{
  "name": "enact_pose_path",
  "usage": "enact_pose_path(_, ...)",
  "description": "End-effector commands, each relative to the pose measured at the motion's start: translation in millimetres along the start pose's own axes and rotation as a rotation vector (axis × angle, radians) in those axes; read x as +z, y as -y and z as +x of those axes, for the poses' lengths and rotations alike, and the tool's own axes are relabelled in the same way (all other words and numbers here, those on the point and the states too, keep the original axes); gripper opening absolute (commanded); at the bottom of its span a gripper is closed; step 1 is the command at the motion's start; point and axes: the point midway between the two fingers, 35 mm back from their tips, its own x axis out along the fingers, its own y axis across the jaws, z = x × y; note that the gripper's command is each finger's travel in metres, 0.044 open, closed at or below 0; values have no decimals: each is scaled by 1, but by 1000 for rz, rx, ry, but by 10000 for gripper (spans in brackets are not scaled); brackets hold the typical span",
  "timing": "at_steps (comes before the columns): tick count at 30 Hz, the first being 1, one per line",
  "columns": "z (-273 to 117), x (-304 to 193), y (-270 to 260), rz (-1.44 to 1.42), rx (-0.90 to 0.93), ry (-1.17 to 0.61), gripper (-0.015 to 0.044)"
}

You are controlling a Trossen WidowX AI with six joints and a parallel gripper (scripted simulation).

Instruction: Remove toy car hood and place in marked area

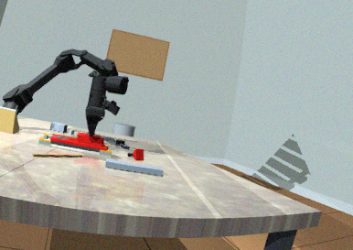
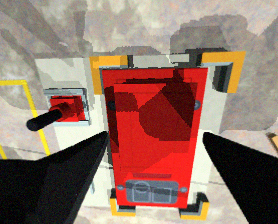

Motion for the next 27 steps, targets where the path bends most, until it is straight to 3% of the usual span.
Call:
enact_pose_path(1, 2, 0, 0, 3, 2, 2, 440)
enact_pose_path(27, 15, 0, 0, 3, 3, 2, 440)
